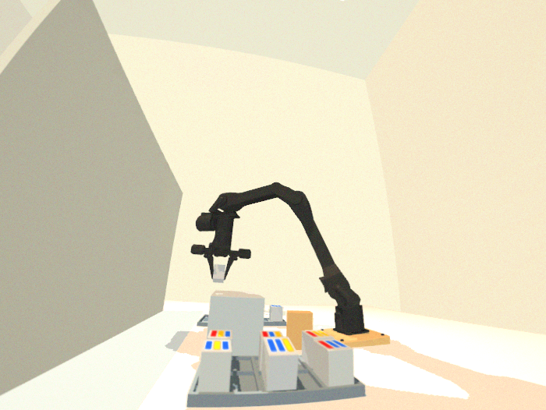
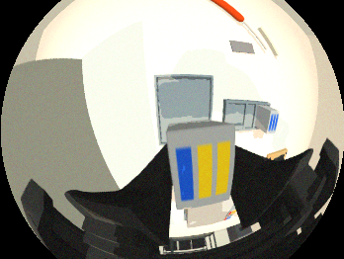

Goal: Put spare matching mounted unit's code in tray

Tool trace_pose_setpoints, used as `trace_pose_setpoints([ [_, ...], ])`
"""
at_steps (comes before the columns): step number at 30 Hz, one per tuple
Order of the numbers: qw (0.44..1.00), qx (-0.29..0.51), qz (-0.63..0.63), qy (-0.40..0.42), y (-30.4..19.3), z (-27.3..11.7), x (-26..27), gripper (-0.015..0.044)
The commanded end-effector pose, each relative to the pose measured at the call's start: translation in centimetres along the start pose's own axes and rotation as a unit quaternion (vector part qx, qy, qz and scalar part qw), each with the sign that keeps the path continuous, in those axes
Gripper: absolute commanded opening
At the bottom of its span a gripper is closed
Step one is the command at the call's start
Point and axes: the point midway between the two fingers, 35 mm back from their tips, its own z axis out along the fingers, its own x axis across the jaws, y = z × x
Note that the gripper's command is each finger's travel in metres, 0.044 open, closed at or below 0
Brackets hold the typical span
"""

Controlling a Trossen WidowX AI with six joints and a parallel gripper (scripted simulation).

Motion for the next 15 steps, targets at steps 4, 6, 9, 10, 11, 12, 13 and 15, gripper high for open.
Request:
trace_pose_setpoints([
  [4, 1.000, -0.001, 0.002, -0.001, 0.06, 0.57, 0.02, 0.0000],
  [6, 1.000, -0.001, 0.002, -0.001, 0.07, 0.71, 0.03, 0.0000],
  [9, 1.000, -0.001, 0.002, -0.001, 0.08, 0.91, 0.04, 0.0000],
  [10, 1.000, -0.001, 0.002, -0.001, 0.08, 0.98, 0.04, 0.0000],
  [11, 1.000, -0.001, 0.002, -0.001, 0.08, 1.05, 0.05, 0.0000],
  [12, 1.000, -0.001, 0.002, -0.001, 0.08, 1.12, 0.05, 0.0000],
  [13, 1.000, -0.001, 0.002, -0.002, 0.09, 1.19, 0.05, 0.0000],
  [15, 1.000, -0.001, 0.002, -0.002, 0.09, 1.33, 0.06, 0.0000],
])
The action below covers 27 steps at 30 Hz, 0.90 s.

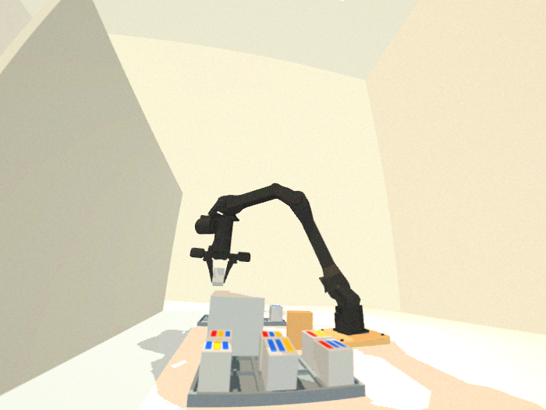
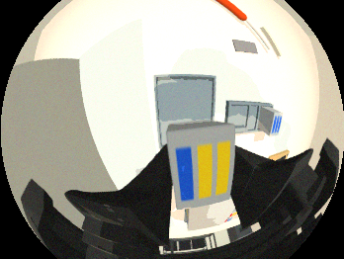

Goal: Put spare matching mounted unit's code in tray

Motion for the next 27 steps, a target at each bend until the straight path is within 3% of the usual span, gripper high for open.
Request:
trace_pose_setpoints([
  [1, 1.000, -0.001, 0.002, -0.001, 0.0, 0.4, 0.0, 0.0000],
  [27, 1.000, -0.001, 0.002, -0.002, 0.1, 2.2, 0.0, 0.0000],
])
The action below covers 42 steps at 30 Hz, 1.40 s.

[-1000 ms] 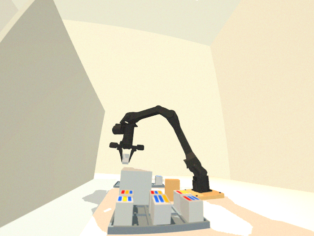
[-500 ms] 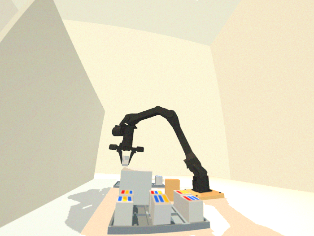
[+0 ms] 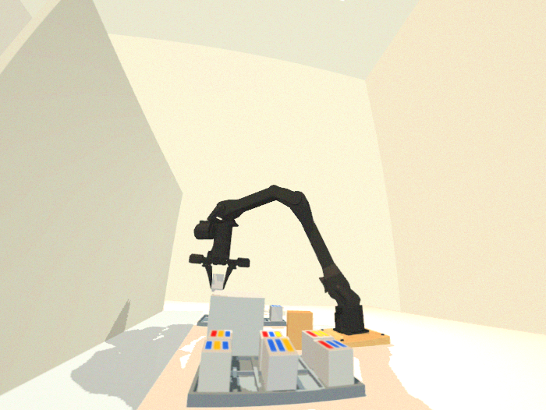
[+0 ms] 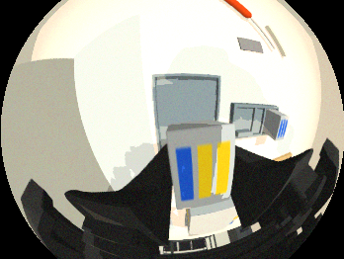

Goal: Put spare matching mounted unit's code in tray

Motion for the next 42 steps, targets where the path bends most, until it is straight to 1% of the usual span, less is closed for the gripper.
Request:
trace_pose_setpoints([
  [1, 1.000, -0.001, 0.002, -0.001, 0.0, 0.4, 0.0, 0.0000],
  [42, 1.000, -0.001, 0.002, -0.002, -0.1, 3.2, -0.2, 0.0000],
])
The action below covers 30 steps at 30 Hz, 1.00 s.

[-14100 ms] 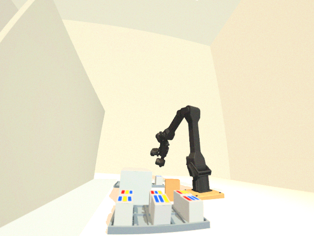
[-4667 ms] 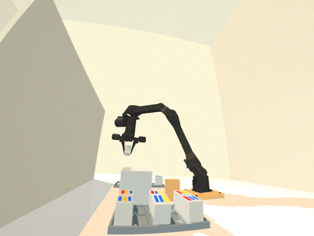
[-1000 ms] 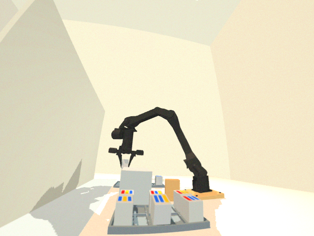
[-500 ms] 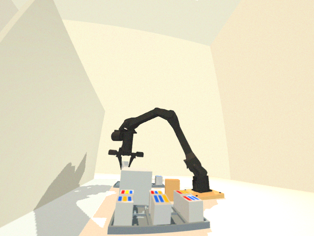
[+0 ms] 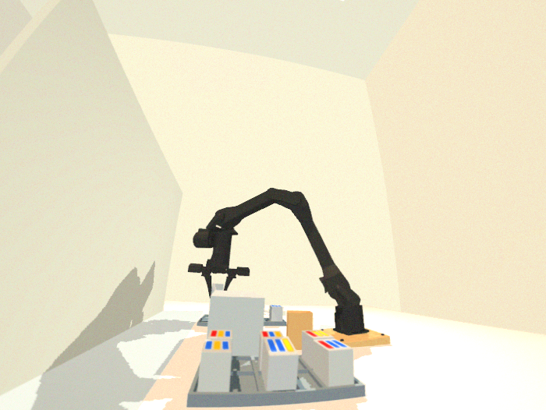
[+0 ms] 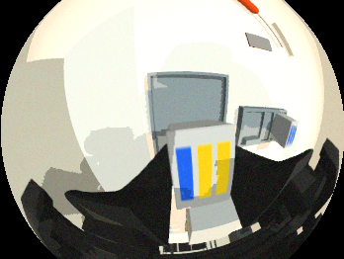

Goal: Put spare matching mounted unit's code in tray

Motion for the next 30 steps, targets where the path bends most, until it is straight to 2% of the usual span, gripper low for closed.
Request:
trace_pose_setpoints([
  [1, 1.000, -0.001, 0.002, -0.001, 0.0, 0.4, -0.1, 0.0000],
  [30, 1.000, -0.001, 0.002, -0.002, -0.2, 2.3, -0.3, 0.0000],
])
